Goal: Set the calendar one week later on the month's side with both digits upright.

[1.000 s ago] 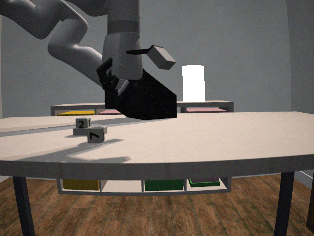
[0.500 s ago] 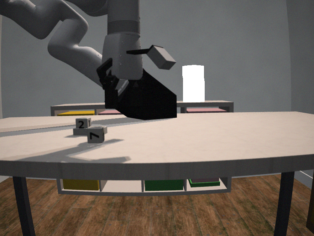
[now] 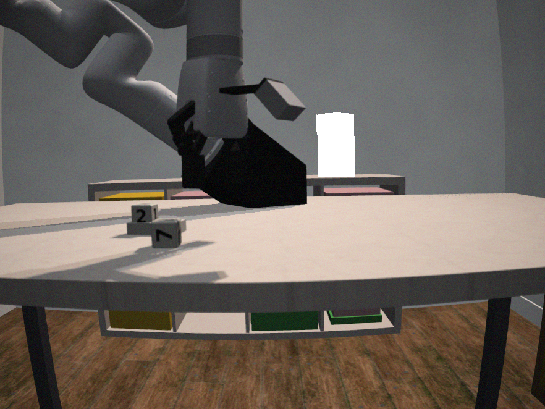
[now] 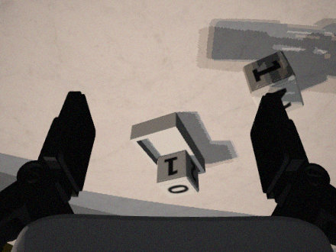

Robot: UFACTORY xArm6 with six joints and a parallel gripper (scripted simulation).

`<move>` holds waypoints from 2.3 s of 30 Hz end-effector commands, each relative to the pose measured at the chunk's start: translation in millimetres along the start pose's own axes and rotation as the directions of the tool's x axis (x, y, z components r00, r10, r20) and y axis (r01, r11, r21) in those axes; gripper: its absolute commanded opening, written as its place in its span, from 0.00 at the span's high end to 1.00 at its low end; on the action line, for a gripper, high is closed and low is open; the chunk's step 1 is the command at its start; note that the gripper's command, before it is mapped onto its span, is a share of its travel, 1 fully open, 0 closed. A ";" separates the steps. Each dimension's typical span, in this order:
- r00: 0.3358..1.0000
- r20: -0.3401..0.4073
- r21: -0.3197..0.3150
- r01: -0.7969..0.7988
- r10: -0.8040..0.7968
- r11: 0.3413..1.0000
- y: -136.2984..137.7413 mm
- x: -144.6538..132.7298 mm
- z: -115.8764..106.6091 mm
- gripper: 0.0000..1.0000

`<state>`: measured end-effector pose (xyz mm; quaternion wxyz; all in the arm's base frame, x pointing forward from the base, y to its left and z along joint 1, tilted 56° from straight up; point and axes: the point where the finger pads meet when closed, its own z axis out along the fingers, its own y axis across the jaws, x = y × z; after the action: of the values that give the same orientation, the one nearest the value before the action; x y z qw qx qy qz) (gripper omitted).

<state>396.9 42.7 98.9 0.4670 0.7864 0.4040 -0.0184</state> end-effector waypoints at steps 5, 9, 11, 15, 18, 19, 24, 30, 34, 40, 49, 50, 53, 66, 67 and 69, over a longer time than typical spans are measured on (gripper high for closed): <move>1.000 -0.003 -0.001 -0.001 0.001 1.000 0.5 0.8 -4.6 0.00; 1.000 -0.003 -0.001 -0.001 0.001 1.000 0.5 0.8 -17.0 0.00; 1.000 -0.003 -0.001 -0.001 0.001 1.000 0.5 0.7 -25.8 0.00; 1.000 -0.003 -0.001 -0.001 0.001 1.000 0.5 0.7 -44.0 0.00; 1.000 -0.003 -0.001 -0.001 0.001 1.000 0.5 0.7 -54.5 0.00; 1.000 -0.003 -0.001 -0.001 0.001 1.000 0.5 0.7 -56.9 0.00; 1.000 -0.003 -0.001 -0.001 0.001 1.000 0.5 0.6 -60.6 0.00; 1.000 -0.003 -0.001 -0.001 0.001 1.000 0.5 0.6 -60.9 0.00; 1.000 -0.003 -0.001 -0.001 0.001 1.000 0.5 0.6 -60.9 0.00; 1.000 -0.003 -0.001 -0.005 0.005 1.000 0.5 0.5 -60.9 0.00; 0.984 -0.003 0.000 -0.180 0.180 0.984 3.1 -8.4 -60.7 0.00; 0.975 -0.003 0.000 -0.221 0.221 0.975 3.7 -10.6 -60.7 0.00; 0.949 -0.003 0.001 -0.315 0.315 0.949 4.9 -15.5 -60.5 0.00; 0.723 -0.002 0.002 -0.691 0.691 0.723 9.4 -37.6 -59.1 0.00; 0.699 -0.002 0.002 -0.715 0.715 0.699 9.7 -39.3 -59.0 0.00; 0.645 -0.002 0.002 -0.764 0.764 0.645 10.2 -42.9 -58.7 0.00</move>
<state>357.4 61.4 153.0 0.4409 0.8803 0.0956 0.1464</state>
